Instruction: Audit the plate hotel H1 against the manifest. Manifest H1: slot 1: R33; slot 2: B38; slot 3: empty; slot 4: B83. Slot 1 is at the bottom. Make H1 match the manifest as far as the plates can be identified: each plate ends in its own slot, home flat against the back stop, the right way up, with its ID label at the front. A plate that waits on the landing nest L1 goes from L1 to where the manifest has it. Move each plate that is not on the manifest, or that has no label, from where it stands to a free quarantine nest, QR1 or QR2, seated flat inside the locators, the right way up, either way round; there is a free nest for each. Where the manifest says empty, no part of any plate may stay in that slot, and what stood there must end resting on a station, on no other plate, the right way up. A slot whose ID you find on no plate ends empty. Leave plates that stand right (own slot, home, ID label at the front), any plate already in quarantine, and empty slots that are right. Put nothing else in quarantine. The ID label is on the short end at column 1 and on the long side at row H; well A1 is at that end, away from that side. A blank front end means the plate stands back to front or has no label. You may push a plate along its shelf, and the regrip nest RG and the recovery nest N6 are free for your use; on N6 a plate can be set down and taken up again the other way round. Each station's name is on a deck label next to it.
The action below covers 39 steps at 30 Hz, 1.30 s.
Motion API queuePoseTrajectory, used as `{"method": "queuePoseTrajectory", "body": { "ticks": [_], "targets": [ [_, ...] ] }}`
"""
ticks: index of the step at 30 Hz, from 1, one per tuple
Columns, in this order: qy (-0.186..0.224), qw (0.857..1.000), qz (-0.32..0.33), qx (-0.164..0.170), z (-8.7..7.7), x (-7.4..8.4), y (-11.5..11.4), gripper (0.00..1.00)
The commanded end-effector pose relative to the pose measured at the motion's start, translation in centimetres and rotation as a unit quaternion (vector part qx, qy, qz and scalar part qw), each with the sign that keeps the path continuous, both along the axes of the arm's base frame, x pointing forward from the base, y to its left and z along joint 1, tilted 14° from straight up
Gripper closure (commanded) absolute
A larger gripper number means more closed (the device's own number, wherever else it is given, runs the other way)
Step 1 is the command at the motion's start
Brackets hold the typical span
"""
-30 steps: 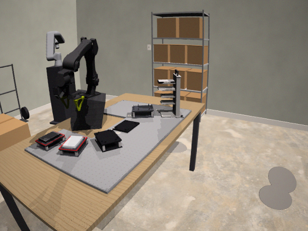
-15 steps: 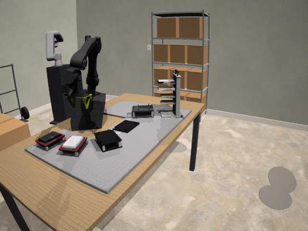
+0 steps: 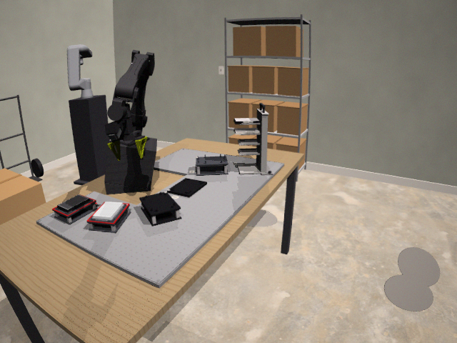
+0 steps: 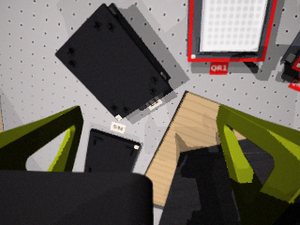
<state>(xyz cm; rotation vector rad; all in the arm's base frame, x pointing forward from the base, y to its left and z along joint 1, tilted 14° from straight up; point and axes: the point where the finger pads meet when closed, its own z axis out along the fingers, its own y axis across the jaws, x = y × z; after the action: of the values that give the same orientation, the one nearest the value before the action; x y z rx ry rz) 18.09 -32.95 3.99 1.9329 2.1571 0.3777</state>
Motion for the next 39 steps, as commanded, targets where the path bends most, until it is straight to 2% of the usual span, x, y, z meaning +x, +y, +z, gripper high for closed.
{"method": "queuePoseTrajectory", "body": {
  "ticks": [1, 8, 11, 25, 27, 39],
  "targets": [
    [-0.025, 0.999, 0.032, -0.032, 1.0, 1.4, 0.4, 0.00],
    [-0.050, 0.994, 0.078, -0.058, 1.5, 3.1, 1.8, 0.00],
    [-0.054, 0.993, 0.083, -0.062, 1.6, 3.3, 2.0, 0.00],
    [-0.103, 0.973, 0.174, -0.114, 2.7, 6.8, 5.0, 0.00],
    [-0.103, 0.973, 0.174, -0.114, 2.7, 6.8, 5.0, 0.00],
    [-0.144, 0.945, 0.249, -0.158, 3.6, 9.8, 7.5, 0.00]
  ]
}}
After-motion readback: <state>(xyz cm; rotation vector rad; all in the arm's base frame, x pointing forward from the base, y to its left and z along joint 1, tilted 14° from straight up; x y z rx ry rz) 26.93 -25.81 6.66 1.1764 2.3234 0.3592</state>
